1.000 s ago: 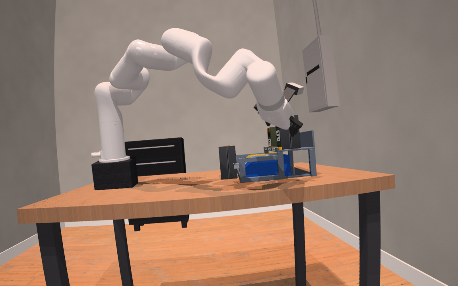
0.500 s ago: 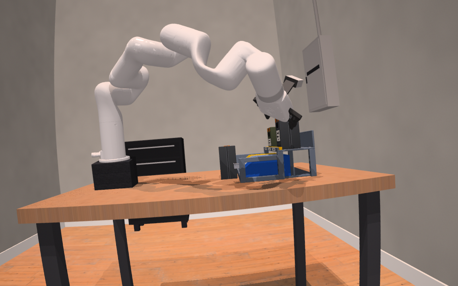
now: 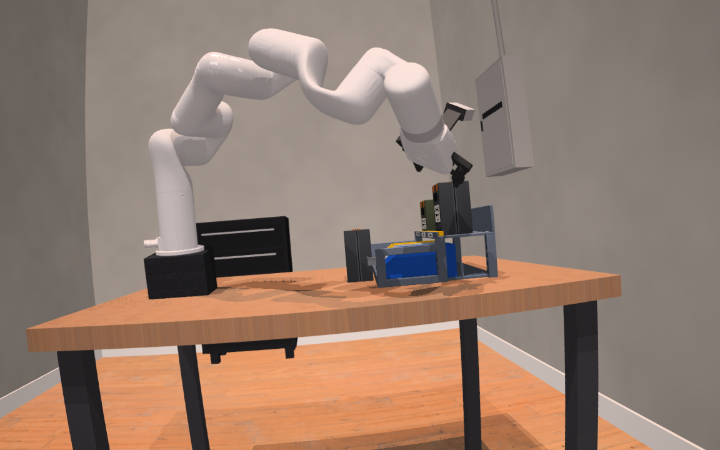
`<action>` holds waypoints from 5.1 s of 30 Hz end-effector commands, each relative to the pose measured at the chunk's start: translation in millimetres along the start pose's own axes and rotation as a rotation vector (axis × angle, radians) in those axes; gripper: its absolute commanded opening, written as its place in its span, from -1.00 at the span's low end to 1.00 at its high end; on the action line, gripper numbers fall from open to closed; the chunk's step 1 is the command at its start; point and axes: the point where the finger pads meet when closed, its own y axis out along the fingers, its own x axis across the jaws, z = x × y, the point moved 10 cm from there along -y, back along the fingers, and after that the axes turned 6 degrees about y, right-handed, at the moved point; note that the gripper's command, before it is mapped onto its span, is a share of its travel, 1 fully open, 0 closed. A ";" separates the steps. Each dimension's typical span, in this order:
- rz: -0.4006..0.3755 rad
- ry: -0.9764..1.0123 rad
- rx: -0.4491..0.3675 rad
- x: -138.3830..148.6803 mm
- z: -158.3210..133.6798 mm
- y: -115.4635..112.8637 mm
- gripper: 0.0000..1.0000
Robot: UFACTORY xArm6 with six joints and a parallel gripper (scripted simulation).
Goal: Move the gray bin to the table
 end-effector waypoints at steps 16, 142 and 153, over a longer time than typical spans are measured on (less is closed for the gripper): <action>-0.007 -0.012 0.002 -33.8 47.7 -29.8 1.00; -0.008 -0.012 0.001 -160.9 -97.0 -86.5 1.00; -0.008 -0.012 0.001 -158.1 -93.9 -85.2 1.00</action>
